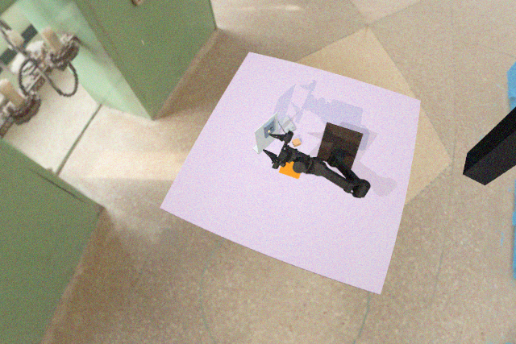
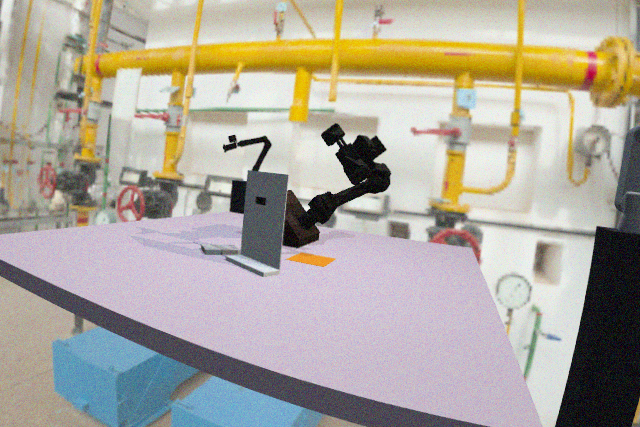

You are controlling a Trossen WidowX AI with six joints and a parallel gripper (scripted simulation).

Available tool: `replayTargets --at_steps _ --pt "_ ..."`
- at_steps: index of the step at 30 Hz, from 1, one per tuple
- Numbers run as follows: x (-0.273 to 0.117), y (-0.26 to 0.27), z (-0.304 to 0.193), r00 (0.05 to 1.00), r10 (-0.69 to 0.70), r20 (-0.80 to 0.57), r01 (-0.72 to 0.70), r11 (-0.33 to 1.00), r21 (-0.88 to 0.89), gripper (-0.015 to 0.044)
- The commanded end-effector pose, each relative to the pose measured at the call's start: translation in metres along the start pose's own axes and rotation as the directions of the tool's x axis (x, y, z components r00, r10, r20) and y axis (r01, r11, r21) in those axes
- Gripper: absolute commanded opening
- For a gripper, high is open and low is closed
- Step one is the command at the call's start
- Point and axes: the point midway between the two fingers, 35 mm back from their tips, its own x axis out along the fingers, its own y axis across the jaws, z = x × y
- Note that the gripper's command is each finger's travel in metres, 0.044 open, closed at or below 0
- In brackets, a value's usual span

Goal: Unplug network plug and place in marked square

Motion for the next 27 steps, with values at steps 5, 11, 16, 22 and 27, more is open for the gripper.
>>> replayTargets --at_steps 5,11,16,22,27 --pt "-0.003 0.003 -0.009 1.000 0.004 -0.008 -0.003 0.993 0.122 0.0269" --pt "-0.008 0.008 -0.024 1.000 0.010 -0.022 -0.002 0.946 0.326 0.0156" --pt "-0.013 0.012 -0.037 0.999 0.016 -0.034 0.003 0.875 0.484 0.0156" --pt "-0.019 0.016 -0.052 0.999 0.023 -0.049 0.015 0.756 0.655 0.0156" --pt "-0.024 0.020 -0.065 0.998 0.028 -0.061 0.029 0.632 0.775 0.0156"
